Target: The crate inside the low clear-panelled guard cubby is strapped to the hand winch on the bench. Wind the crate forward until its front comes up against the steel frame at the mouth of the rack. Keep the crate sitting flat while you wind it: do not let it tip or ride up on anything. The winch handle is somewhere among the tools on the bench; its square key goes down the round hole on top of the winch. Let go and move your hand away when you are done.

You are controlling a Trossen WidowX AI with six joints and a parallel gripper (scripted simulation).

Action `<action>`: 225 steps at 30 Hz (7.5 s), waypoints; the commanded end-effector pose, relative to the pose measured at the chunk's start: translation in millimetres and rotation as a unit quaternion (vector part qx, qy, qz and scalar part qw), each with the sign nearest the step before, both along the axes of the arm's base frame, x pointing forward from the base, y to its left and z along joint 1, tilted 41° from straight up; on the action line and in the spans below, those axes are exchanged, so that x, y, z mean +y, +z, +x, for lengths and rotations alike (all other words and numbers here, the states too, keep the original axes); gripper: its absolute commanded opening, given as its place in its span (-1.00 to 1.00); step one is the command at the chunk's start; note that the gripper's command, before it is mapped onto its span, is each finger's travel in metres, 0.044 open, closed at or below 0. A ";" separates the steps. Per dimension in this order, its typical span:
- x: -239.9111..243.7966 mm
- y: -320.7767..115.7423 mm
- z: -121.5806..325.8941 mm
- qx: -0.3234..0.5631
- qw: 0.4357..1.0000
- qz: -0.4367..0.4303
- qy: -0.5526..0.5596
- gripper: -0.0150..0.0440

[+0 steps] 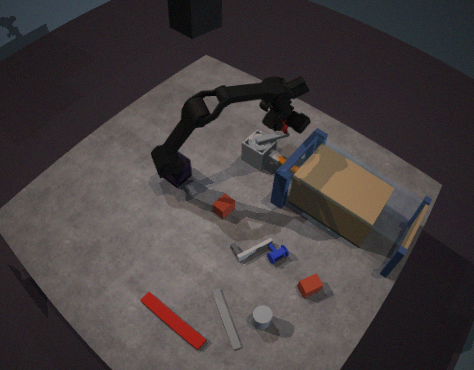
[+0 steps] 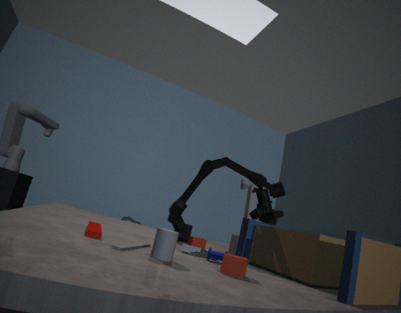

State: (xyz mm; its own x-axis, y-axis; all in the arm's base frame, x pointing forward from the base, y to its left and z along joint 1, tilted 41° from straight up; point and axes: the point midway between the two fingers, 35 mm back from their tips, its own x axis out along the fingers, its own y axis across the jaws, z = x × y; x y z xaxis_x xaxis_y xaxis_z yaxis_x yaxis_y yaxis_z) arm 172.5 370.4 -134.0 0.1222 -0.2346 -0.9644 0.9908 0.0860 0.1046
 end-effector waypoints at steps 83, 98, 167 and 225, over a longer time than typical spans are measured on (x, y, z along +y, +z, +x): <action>-3.5 -8.0 -52.6 0.024 1.000 -0.007 0.007 -0.49; -3.9 -8.0 -54.6 0.024 1.000 -0.007 0.007 -0.49; -55.8 23.3 -129.2 0.027 1.000 -0.009 0.007 -0.49; -131.6 86.7 -115.2 0.027 1.000 -0.013 0.007 -0.49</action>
